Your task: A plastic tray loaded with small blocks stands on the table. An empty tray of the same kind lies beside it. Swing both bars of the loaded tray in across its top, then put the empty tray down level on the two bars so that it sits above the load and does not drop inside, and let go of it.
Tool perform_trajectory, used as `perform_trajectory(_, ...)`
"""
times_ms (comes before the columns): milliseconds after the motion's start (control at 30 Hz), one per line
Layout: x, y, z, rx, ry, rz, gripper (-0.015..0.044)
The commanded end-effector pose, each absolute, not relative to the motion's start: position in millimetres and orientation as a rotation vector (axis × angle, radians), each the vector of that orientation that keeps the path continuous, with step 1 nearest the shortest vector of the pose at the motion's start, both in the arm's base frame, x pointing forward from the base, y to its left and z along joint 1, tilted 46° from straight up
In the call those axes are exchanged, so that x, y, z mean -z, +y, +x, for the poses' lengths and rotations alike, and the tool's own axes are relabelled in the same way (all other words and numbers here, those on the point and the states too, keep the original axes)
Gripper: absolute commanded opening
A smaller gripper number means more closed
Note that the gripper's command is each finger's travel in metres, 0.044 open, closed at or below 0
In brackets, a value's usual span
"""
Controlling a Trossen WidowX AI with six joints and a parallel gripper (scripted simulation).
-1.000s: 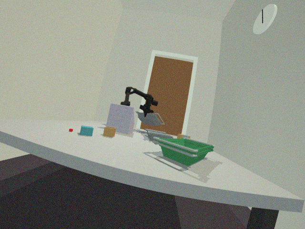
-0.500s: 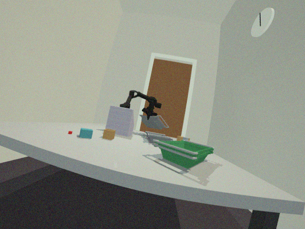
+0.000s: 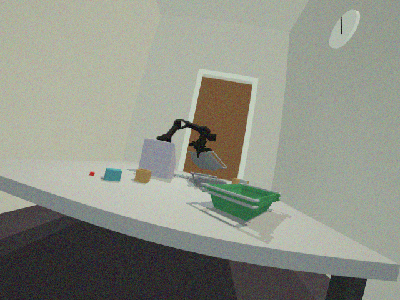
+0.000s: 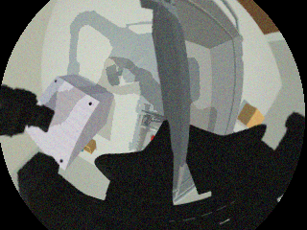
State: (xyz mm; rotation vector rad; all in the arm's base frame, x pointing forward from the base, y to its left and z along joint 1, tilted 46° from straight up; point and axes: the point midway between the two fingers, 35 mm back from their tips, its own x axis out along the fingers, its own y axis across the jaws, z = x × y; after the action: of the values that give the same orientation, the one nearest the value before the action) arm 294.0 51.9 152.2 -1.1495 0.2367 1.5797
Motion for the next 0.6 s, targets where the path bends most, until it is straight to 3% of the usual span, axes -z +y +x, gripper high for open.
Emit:
perform_trajectory(0, -145.5, 34.6, 306.3, -1.545, 0.26, -1.121, 0.0)
perform_trajectory(567, -99.1, -19.6, 323.2, -1.494, 0.373, -0.961, 0.0)
